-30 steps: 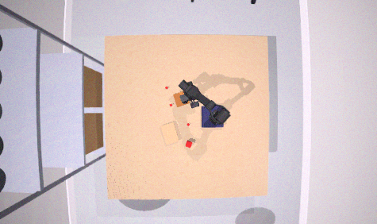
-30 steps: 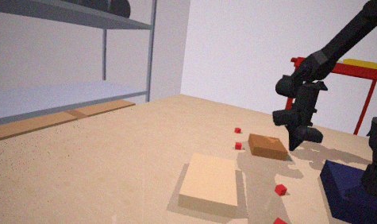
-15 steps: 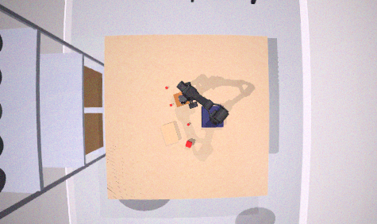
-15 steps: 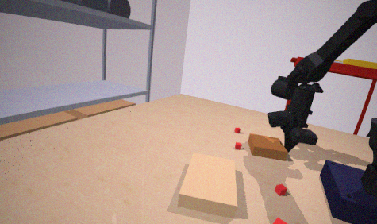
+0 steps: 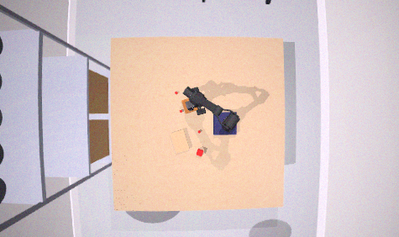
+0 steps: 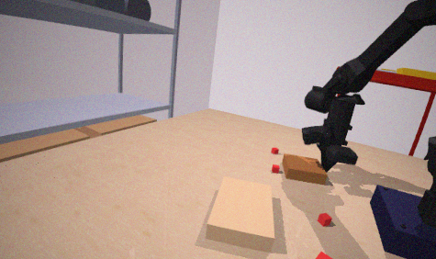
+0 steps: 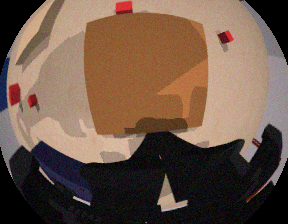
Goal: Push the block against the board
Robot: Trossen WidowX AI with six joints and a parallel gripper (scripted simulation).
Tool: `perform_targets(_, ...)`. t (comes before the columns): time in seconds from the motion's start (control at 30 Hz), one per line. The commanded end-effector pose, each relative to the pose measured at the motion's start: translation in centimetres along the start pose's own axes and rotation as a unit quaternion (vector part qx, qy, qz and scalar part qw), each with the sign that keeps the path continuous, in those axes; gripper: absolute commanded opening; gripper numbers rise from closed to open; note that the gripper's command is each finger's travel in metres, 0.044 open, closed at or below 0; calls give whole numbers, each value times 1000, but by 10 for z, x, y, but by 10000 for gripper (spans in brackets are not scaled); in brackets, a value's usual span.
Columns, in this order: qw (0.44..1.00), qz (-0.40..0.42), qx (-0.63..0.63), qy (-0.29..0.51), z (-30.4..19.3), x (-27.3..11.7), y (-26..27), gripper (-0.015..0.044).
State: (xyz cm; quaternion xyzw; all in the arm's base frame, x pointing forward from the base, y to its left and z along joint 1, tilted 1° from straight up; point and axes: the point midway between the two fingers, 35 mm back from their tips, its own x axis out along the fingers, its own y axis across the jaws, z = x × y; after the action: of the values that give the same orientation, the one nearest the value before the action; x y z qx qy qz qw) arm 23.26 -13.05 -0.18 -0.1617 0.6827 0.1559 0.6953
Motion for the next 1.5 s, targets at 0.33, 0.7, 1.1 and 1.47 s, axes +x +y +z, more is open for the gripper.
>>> perform_targets(0.33,1000,2,1,-2,24,1,-1,0)
perform_targets(0.7,1000,2,1,-3,42,1,0,0)
perform_targets(1.1,1000,3,1,-3,61,1,2,0)
perform_targets(1.47,1000,3,1,-4,79,1,5,0)
